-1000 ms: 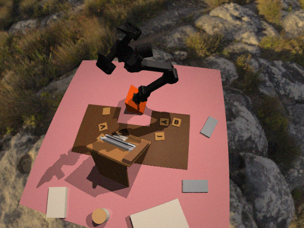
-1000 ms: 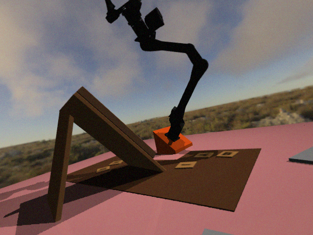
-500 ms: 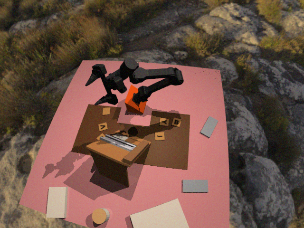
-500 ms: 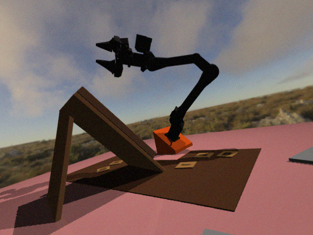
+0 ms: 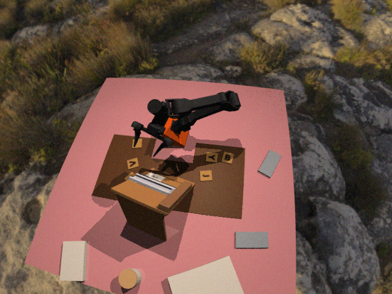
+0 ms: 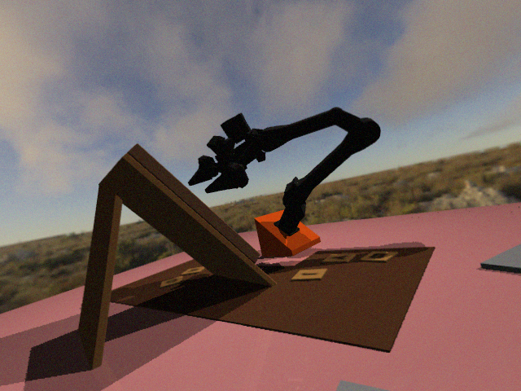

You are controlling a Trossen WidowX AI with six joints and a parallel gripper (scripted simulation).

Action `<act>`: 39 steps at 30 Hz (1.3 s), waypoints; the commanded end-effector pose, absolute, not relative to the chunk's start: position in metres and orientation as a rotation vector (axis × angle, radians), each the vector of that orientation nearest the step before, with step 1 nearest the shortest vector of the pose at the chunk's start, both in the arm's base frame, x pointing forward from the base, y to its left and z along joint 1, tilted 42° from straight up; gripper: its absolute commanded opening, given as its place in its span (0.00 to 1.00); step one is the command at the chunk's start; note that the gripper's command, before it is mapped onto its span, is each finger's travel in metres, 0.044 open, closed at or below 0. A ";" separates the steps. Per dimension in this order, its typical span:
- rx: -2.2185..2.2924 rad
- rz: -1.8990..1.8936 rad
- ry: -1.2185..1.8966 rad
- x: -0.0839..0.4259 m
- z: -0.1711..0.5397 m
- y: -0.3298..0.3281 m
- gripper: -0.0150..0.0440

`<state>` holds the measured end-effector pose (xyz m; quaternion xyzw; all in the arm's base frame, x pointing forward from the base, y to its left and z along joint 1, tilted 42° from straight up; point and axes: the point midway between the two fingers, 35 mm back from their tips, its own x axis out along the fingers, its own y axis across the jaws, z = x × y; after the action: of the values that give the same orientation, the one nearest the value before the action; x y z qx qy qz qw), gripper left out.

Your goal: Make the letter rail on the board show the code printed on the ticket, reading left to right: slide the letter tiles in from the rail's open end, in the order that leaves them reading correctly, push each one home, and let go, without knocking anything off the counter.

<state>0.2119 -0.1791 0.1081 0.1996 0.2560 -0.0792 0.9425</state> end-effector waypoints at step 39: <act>-0.156 0.451 0.421 0.196 0.141 -0.138 1.00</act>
<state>0.1934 -0.1165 0.0984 0.1394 0.2922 0.1135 0.9393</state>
